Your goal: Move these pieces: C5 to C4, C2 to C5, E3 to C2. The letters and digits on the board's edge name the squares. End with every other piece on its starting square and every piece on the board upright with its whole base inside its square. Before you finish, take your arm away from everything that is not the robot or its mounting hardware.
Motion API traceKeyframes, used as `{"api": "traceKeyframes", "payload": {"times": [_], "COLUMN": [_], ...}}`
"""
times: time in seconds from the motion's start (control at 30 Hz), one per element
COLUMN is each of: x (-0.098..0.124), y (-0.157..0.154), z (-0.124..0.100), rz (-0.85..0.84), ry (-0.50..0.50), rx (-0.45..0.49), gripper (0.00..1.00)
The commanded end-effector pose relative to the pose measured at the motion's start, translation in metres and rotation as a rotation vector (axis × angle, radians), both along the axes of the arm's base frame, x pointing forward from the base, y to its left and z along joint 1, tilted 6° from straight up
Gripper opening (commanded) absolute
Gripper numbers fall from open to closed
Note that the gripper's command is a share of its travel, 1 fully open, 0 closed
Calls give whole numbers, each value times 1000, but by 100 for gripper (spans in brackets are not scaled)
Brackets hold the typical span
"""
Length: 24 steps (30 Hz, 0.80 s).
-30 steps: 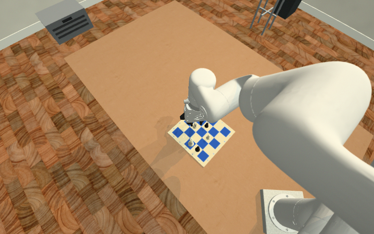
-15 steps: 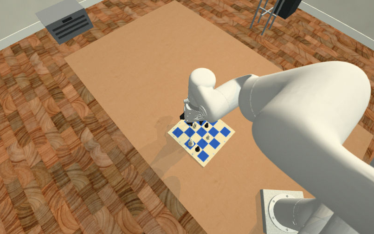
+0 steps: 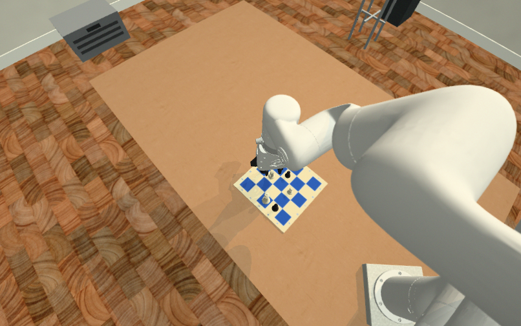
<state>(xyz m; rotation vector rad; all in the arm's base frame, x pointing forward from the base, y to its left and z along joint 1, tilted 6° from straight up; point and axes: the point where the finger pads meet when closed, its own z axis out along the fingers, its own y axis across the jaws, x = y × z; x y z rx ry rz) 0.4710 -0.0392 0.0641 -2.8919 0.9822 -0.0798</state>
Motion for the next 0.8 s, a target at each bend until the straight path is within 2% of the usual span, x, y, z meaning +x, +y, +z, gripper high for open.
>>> {"api": "traceKeyframes", "payload": {"times": [0.0, 0.5, 0.77], "x": [1, 1, 2], "y": [0, 0, 0], "z": [2, 1, -9], "rz": [0, 0, 0], "ry": [-4, -4, -4], "rx": [-1, 0, 0], "gripper": [37, 37, 37]}}
